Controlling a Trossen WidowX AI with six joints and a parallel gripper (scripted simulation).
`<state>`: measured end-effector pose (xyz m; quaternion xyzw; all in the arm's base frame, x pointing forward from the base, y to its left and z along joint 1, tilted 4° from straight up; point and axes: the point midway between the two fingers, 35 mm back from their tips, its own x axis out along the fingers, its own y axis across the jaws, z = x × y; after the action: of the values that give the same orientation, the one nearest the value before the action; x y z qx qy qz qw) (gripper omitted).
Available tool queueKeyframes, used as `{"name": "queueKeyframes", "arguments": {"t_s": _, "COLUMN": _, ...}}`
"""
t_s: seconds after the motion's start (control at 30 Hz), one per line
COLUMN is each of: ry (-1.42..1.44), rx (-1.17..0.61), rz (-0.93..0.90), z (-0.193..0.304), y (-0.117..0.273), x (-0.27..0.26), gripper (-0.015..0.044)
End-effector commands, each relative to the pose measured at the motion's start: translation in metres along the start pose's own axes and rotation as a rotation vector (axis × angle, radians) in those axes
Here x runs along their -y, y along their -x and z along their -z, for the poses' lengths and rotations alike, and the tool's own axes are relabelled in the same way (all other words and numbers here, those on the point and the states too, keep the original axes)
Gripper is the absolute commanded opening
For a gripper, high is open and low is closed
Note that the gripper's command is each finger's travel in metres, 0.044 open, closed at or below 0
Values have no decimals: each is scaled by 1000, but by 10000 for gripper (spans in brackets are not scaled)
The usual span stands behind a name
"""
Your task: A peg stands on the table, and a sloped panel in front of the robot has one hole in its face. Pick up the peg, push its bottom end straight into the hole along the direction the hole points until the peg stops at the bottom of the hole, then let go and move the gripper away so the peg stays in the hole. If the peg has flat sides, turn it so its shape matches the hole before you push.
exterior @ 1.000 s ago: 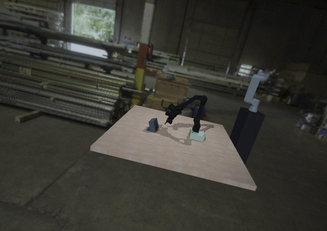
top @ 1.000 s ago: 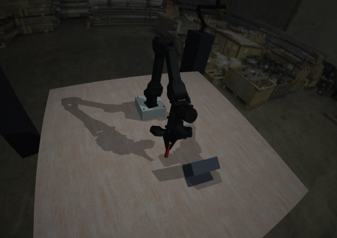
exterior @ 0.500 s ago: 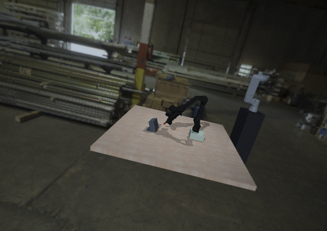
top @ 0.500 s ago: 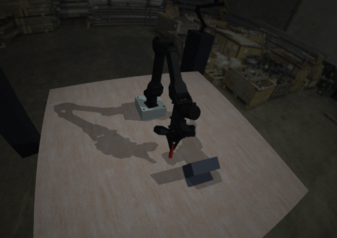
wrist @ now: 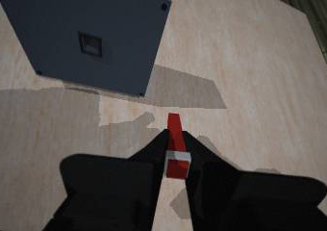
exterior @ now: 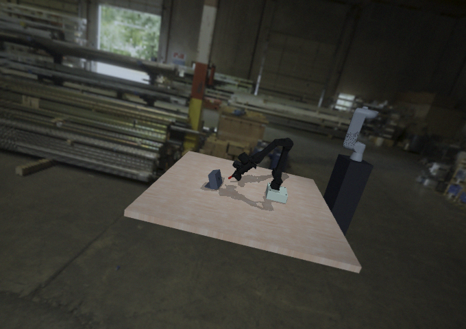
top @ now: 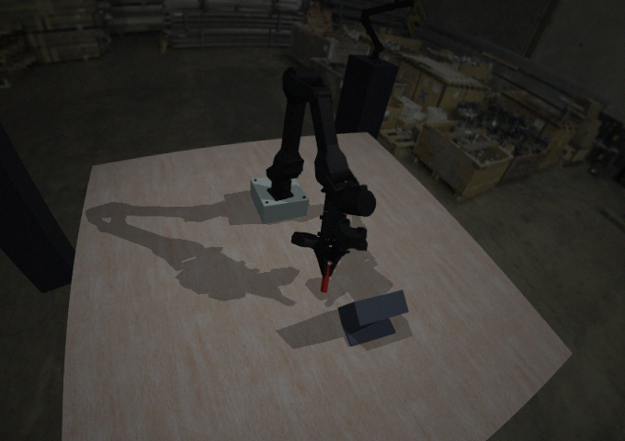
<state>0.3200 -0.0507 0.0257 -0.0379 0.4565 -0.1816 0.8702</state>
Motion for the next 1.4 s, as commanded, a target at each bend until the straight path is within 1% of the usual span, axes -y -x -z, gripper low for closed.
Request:
{"name": "queueKeyframes", "arguments": {"t_s": 0.0, "ry": -8, "rx": 19, "rz": 4, "z": 2, "y": 1, "x": -3, "gripper": 0}}
{"name": "queueKeyframes", "arguments": {"t_s": 1.37, "ry": -89, "rx": 265, "rz": -52, "z": 3, "y": 26, "x": -44, "gripper": 0}}
